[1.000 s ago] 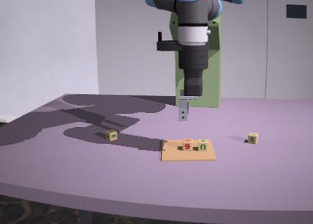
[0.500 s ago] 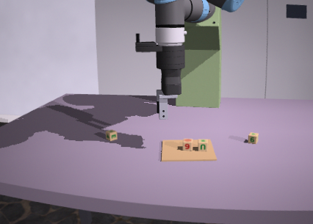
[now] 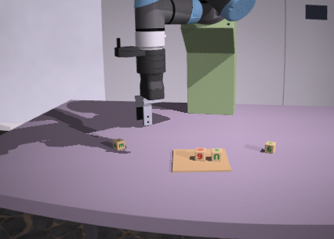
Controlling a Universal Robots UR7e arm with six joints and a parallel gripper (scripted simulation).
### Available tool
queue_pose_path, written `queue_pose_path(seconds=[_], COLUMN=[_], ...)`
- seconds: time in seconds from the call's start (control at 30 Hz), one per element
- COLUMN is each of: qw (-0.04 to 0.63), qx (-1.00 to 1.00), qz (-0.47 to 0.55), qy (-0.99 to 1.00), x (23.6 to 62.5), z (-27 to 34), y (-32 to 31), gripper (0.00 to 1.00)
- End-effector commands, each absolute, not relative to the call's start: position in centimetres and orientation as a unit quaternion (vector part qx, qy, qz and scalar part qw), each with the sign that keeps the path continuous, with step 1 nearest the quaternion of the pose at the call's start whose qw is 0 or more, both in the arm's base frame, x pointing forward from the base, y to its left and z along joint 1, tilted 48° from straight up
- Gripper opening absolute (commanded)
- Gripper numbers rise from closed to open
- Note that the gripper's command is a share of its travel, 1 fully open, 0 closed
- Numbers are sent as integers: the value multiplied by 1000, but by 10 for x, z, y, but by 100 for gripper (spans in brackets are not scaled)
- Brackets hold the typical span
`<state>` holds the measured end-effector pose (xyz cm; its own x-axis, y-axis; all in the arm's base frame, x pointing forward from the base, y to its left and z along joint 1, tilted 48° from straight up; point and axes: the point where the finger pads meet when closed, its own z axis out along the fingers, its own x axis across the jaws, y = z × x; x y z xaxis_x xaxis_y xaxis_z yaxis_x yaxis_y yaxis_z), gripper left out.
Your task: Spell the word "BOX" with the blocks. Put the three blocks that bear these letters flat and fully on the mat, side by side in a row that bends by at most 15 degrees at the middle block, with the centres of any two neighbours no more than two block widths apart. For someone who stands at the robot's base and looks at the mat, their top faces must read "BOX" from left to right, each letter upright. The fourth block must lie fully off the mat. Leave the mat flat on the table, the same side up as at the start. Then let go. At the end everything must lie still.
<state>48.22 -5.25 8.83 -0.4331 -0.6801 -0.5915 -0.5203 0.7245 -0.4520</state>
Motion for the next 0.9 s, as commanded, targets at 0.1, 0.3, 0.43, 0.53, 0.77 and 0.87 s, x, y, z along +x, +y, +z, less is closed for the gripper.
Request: queue_pose_path(seconds=[0.1, 0.3, 0.43, 0.53, 0.77, 0.87], qw=[389, 382, 379, 377, 376, 376], qx=[-405, -446, -463, -472, -478, -479], qz=[-124, -144, -152, -156, -160, -160], qy=[818, 797, 787, 781, 777, 777], x=[484, 486, 487, 487, 488, 488], z=[84, 80, 78, 77, 77, 77], y=[-84, -111, -124, -130, -134, -135], gripper=[100, 100, 100, 100, 100, 100])
